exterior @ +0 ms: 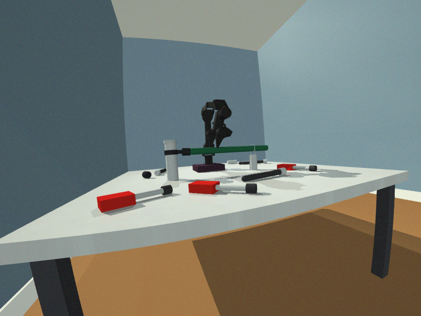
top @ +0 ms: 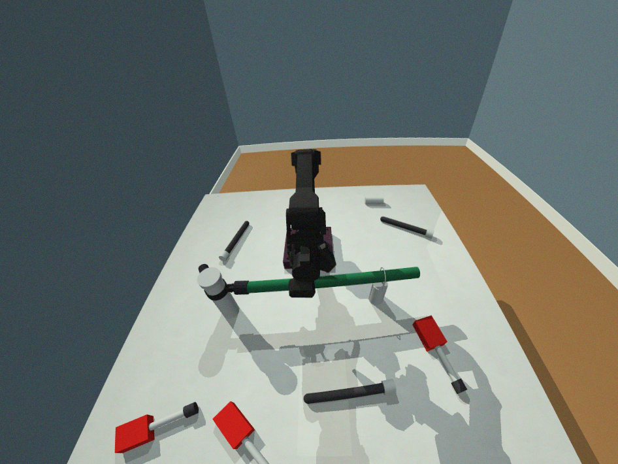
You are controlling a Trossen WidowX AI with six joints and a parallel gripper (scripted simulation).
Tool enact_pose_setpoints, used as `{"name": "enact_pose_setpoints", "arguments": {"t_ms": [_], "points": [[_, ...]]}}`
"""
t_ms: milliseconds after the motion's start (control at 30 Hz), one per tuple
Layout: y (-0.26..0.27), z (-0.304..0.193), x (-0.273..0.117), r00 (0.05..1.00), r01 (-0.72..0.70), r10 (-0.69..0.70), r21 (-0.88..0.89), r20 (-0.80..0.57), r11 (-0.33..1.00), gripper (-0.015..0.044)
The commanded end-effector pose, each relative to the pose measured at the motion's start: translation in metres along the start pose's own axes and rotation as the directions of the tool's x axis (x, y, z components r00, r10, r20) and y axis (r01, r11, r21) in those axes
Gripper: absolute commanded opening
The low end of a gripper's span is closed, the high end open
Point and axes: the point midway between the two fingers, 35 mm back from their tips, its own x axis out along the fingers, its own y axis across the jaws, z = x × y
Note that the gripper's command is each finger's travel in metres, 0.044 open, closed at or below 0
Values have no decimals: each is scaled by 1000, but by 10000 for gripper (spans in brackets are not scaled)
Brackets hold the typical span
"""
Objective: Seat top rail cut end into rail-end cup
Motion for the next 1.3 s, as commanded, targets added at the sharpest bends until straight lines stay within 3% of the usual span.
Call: {"name": "enact_pose_setpoints", "arguments": {"t_ms": [0,200,1267], "points": [[0,0,-9,1000,0,0,0,0,1000,440],[5,0,-47,1000,0,0,-1,1,1000,440],[5,0,-47,1000,0,0,-1,1,1000,440]]}}
